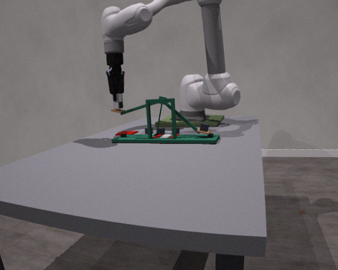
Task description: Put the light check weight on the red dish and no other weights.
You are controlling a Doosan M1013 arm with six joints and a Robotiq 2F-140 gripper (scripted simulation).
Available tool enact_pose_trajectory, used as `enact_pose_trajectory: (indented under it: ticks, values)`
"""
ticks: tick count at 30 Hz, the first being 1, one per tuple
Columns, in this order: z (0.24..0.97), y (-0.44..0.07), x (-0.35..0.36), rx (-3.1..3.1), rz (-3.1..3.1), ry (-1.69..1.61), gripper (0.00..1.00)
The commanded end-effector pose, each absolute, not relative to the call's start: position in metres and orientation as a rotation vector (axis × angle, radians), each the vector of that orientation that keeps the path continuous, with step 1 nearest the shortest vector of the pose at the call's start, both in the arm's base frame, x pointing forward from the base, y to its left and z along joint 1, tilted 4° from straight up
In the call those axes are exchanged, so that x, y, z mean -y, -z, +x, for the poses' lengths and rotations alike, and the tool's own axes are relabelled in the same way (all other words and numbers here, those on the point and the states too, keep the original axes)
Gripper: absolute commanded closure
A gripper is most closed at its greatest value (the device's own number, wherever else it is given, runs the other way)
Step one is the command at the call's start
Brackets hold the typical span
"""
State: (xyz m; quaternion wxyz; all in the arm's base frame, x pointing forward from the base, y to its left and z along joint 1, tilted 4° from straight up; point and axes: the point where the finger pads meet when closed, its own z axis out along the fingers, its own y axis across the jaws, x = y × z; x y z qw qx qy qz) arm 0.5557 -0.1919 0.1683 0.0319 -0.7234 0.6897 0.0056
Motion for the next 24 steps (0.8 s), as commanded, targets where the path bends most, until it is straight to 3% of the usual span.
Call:
enact_pose_trajectory:
  ticks: [1, 24]
  values:
    - [0.5557, -0.1682, 0.1919, -2.124, -2.228, -0.017, 0.76]
    - [0.5558, -0.1641, 0.1916, -2.124, -2.228, -0.017, 0.76]
